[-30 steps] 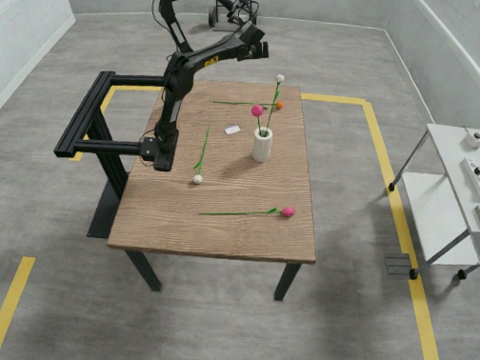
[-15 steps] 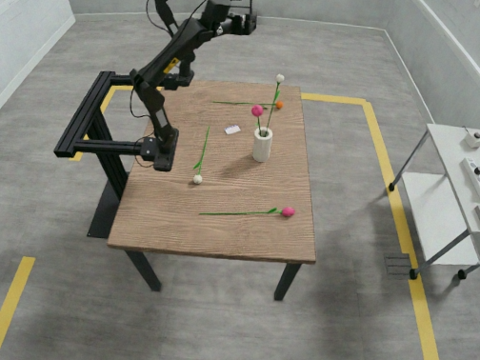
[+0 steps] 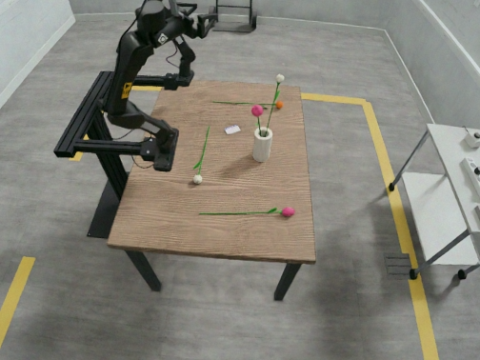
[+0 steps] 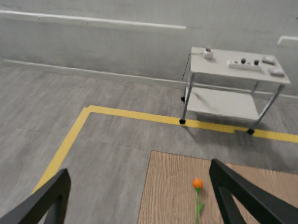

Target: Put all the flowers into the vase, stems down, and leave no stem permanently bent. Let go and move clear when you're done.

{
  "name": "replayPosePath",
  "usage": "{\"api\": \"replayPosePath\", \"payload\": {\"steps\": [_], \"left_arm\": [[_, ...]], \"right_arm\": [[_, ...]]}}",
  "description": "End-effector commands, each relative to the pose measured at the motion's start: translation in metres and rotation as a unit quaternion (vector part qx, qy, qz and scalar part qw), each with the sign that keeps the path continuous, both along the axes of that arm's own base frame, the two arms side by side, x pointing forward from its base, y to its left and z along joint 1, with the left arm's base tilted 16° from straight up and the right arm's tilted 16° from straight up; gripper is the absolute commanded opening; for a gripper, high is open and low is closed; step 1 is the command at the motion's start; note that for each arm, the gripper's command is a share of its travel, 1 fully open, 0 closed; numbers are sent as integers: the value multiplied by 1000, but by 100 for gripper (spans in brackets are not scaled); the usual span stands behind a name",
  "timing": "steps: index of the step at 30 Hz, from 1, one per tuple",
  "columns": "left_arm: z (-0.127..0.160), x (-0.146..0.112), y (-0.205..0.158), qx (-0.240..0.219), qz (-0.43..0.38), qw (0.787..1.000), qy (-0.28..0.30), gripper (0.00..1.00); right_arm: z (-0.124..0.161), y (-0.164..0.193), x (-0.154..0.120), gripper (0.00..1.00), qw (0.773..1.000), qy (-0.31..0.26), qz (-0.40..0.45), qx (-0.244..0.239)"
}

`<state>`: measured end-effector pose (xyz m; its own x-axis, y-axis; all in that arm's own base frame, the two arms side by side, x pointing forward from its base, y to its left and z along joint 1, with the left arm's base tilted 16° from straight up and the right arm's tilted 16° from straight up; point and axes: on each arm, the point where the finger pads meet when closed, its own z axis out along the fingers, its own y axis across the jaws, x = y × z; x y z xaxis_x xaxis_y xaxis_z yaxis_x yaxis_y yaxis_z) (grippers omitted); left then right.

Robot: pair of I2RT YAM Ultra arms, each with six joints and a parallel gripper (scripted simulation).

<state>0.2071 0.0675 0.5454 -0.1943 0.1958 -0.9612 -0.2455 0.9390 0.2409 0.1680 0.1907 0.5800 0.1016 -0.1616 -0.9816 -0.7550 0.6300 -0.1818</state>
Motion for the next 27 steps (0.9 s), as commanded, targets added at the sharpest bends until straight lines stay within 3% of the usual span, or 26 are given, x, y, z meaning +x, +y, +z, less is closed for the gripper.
{"api": "replayPosePath", "payload": {"steps": [1,3,12,16,19,27], "left_arm": [[19,-25,-2,-43,29,998,-35,100],[29,-42,-6,-52,36,996,-60,100],[46,-64,-10,-87,51,990,-103,100],[44,-56,-7,-94,52,989,-97,100],[46,-60,-8,-96,53,989,-103,100],[48,-62,-8,-96,55,988,-106,100]], "right_arm": [[-6,-23,-15,100,999,44,-18,11],[0,-38,-28,100,998,43,-23,30],[13,-76,-58,100,995,45,-34,81],[6,-68,-50,100,995,58,-36,71],[16,-86,-68,100,994,41,-32,94],[13,-83,-64,100,994,45,-36,88]]}}
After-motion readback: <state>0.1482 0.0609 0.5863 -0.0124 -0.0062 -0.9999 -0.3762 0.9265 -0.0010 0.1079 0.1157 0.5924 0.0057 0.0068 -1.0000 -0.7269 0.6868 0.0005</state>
